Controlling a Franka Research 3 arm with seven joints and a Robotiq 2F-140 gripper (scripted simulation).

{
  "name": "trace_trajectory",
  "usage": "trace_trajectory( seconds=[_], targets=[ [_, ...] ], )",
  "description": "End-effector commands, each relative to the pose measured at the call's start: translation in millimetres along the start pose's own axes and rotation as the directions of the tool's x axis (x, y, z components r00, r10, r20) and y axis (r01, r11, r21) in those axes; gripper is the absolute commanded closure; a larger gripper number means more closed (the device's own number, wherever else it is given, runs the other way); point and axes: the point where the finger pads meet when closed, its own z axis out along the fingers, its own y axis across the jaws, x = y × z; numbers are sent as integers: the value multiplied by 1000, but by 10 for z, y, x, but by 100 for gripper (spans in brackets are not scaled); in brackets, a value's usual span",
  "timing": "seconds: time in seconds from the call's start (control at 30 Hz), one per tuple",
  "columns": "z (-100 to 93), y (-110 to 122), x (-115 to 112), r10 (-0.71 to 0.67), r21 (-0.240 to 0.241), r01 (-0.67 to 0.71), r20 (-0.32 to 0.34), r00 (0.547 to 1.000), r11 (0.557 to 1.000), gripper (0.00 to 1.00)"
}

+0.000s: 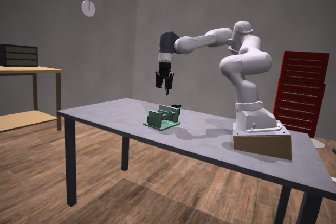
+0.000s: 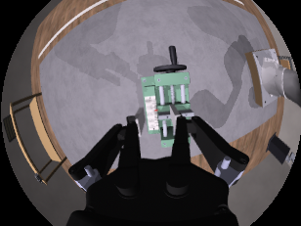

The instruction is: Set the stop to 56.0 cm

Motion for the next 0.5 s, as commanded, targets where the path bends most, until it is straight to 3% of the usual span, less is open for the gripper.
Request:
trace_trajectory(
  seconds=[0.0,0.47],
  targets=[
    [3,-3,-2,4,2,-4,-1,1000,1000,67],
    [-25,-3,-2,4,2,-4,-1,1000,1000,67]
  ],
)
